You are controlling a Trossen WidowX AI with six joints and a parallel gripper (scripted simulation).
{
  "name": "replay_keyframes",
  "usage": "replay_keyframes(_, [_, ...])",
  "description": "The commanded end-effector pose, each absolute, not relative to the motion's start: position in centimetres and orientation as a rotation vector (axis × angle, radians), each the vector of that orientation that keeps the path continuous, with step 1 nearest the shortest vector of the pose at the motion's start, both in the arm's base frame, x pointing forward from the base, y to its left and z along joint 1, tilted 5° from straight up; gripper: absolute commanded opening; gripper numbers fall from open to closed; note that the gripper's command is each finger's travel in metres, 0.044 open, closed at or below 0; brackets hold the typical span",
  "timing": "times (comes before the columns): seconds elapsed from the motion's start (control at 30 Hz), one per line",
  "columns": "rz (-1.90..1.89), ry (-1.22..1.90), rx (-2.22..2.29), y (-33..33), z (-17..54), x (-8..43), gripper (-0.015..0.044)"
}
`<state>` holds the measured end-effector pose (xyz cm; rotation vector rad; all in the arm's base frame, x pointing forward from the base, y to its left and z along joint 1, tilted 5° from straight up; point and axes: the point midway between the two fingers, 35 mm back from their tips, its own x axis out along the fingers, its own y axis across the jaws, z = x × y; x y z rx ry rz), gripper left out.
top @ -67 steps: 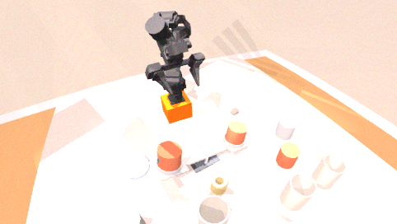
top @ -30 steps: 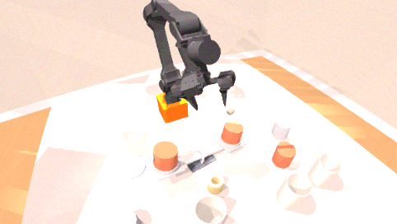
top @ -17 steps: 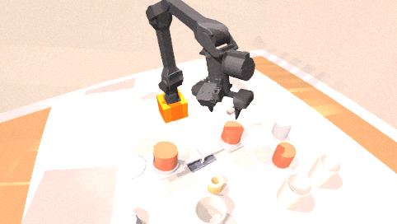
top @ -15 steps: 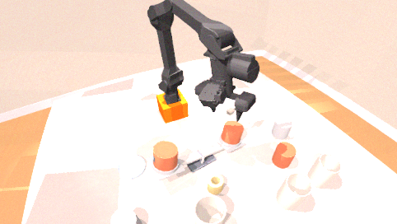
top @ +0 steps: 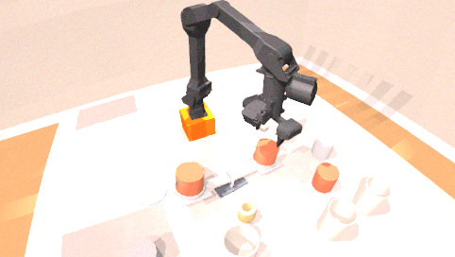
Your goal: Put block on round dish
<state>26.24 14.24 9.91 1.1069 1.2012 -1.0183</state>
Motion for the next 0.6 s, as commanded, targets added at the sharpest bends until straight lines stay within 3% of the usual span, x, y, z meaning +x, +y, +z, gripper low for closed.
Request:
replay_keyframes(0.0, [-1.019, 1.191, 1.116, 14.3, 9.1, 26.6, 0.044])
replay_keyframes(0.57, [-1.019, 1.191, 1.116, 14.4, 6.8, 26.9, 0.044])
